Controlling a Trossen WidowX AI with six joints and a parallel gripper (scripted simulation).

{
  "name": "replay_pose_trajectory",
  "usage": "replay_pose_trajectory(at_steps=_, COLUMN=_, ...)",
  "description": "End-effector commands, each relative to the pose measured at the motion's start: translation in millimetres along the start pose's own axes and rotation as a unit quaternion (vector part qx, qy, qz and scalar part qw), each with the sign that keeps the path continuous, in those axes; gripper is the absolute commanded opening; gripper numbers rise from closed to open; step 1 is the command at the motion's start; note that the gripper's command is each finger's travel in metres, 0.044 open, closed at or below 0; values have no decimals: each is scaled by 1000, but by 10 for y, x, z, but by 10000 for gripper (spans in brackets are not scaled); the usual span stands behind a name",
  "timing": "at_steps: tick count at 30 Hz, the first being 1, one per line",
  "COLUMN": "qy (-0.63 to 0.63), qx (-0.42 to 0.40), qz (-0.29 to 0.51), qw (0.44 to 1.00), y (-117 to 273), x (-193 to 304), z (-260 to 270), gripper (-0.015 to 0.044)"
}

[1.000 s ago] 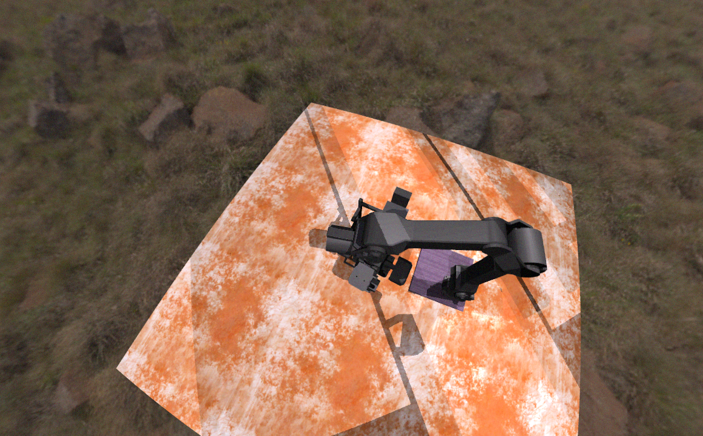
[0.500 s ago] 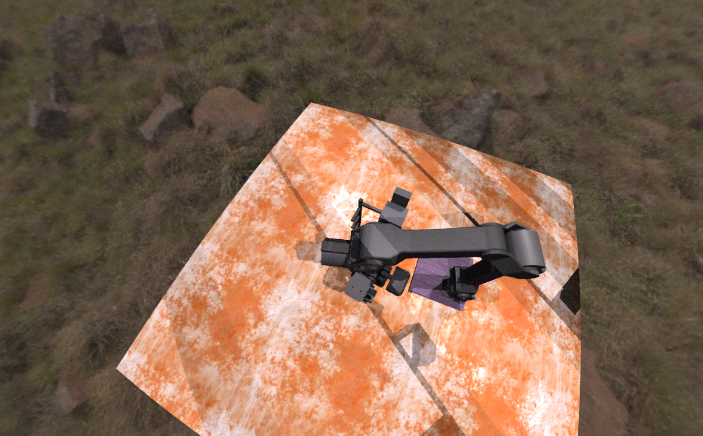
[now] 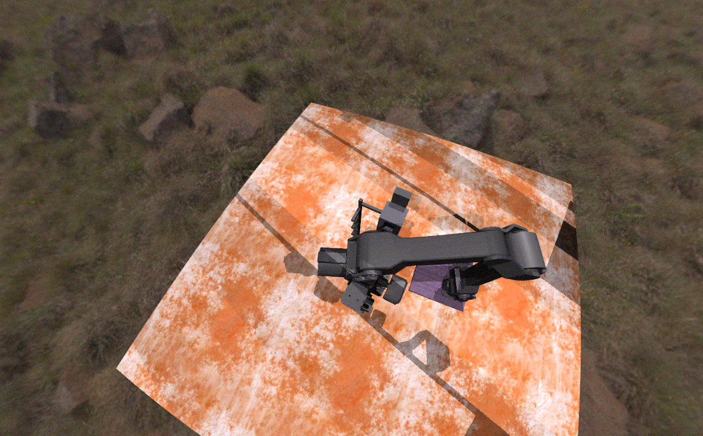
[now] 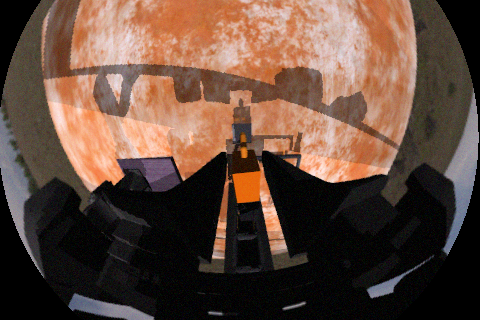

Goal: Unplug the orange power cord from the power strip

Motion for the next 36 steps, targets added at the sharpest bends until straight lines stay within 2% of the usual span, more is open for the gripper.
replay_pose_trajectory(at_steps=1, qy=4, qx=0, qz=-4, qw=1000, y=-2, x=7, z=11, gripper=236)
replay_pose_trajectory(at_steps=6, qy=4, qx=0, qz=-4, qw=1000, y=4, x=-17, z=10, gripper=368)
replay_pose_trajectory(at_steps=9, qy=4, qx=0, qz=-5, qw=1000, y=52, x=-221, z=13, gripper=440)
replay_pose_trajectory(at_steps=14, qy=4, qx=0, qz=-7, qw=1000, y=128, x=-589, z=60, gripper=440)
replay_pose_trajectory(at_steps=36, qy=4, qx=0, qz=-7, qw=1000, y=128, x=-589, z=60, gripper=440)
Point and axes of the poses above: the point midway between the two fingers, 35 mm back from their tips, its own y axis back along the fingers, its own z axis across the jaws, x = y × z, the point moved 7 cm from there along y, back along the fingers, and after that the axes turned 4 degrees about -y, right-handed, at the moved point
